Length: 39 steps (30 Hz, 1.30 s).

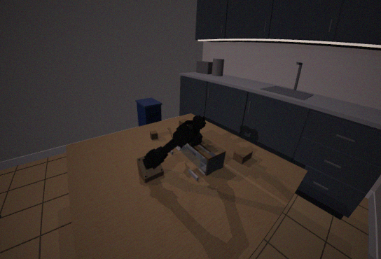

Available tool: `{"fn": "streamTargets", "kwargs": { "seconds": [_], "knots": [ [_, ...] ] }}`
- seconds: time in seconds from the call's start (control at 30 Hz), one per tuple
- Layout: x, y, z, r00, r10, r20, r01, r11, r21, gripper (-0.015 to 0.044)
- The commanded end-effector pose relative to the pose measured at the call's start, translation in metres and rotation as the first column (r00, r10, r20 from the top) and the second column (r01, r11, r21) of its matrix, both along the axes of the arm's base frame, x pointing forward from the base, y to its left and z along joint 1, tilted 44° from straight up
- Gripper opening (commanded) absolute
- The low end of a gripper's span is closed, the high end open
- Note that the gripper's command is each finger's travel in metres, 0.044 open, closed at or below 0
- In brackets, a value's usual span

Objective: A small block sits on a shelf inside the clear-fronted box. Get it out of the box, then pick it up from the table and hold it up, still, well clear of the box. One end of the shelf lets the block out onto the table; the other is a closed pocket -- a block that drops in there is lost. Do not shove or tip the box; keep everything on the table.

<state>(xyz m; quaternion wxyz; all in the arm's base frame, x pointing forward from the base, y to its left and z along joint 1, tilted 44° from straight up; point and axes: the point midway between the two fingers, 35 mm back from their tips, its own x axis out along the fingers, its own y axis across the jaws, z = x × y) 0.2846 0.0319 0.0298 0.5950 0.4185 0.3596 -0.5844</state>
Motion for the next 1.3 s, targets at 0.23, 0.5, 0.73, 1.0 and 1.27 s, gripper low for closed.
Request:
{"fn": "streamTargets", "kwargs": {
  "seconds": [0.23, 0.5, 0.73, 1.0, 1.27],
  "knots": [
    [0.001, 0.009, -0.01, 1.0, -0.004, -0.004, 0.004, 1.0, -0.001, 0.04],
    [0.001, 0.014, -0.015, 1.0, -0.004, -0.004, 0.004, 1.0, 0.0, 0.04],
    [0.001, 0.008, -0.009, 1.0, -0.004, -0.004, 0.004, 1.0, -0.001, 0.04],
    [0.001, 0.008, -0.009, 1.0, -0.004, -0.004, 0.004, 1.0, -0.001, 0.04],
    [0.001, 0.015, -0.016, 1.0, -0.004, -0.004, 0.004, 1.0, 0.0, 0.04]
  ]
}}
